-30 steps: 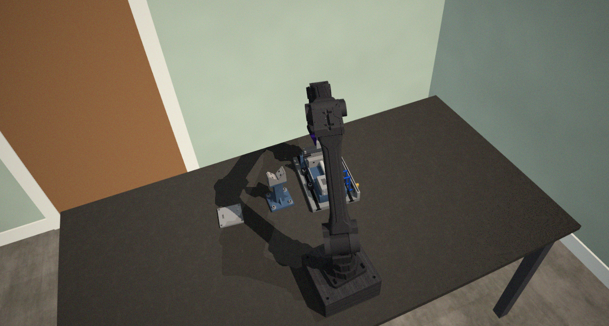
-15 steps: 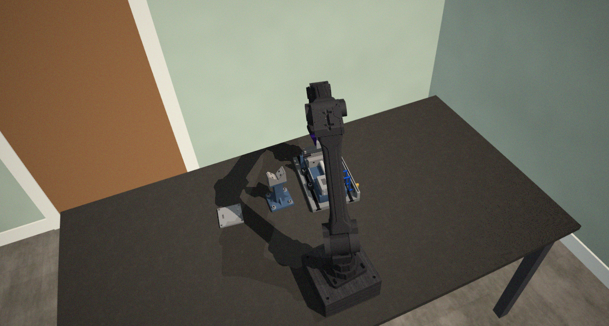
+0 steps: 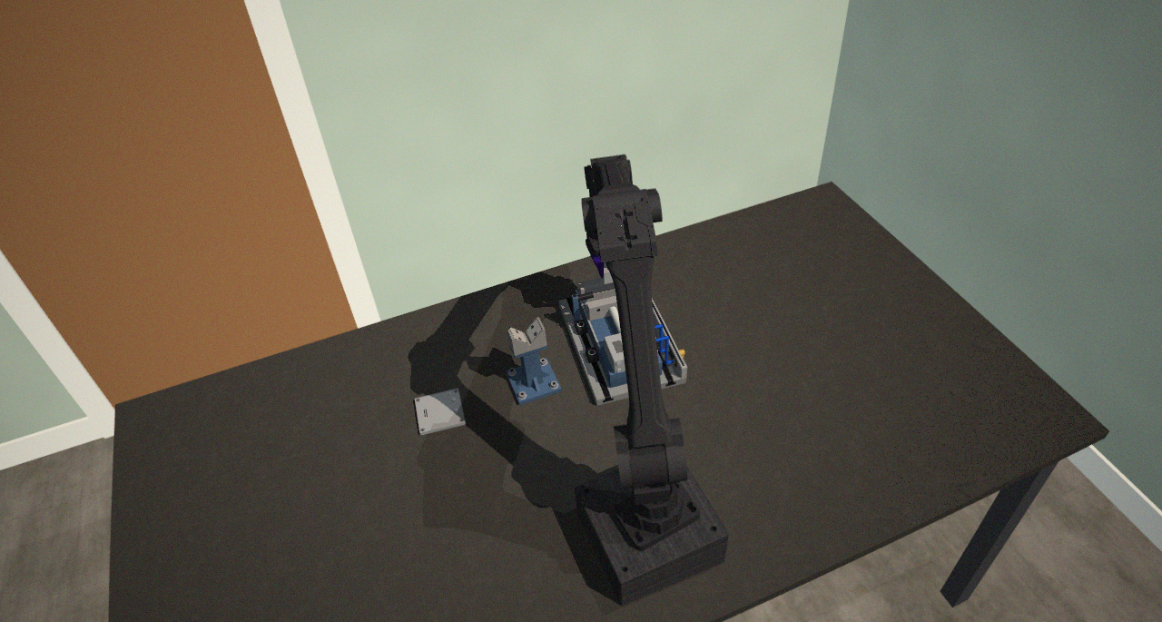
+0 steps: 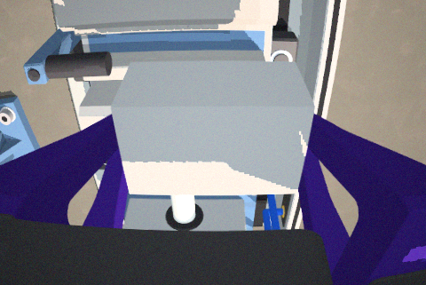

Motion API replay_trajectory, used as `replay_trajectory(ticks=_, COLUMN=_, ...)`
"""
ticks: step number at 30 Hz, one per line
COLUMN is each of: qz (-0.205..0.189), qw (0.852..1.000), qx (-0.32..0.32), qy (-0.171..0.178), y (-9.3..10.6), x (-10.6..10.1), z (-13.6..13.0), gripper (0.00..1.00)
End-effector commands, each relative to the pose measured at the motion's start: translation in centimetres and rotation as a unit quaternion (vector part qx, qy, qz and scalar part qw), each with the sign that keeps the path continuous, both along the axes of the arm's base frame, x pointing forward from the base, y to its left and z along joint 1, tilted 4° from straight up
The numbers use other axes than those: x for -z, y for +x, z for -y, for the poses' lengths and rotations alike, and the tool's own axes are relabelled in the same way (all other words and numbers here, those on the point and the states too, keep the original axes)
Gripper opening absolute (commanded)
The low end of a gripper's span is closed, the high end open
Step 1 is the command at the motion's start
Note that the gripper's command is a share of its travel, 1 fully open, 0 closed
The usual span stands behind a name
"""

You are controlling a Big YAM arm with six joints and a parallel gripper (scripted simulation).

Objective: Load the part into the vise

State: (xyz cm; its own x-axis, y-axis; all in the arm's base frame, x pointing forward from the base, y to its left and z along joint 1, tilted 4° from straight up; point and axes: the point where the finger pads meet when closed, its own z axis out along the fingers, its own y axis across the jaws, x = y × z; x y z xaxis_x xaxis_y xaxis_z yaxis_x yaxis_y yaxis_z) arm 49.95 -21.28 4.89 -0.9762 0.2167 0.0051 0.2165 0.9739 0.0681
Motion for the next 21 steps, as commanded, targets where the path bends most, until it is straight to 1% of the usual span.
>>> replay_trajectory(ticks=1, qz=0.008, qw=1.0, qx=-0.002, qy=-0.004, y=1.05, x=-0.17, z=-0.25, gripper=0.0)
replay_trajectory(ticks=21, qz=0.008, qw=1.0, qx=-0.002, qy=-0.004, y=0.96, x=-0.17, z=-0.33, gripper=0.0)
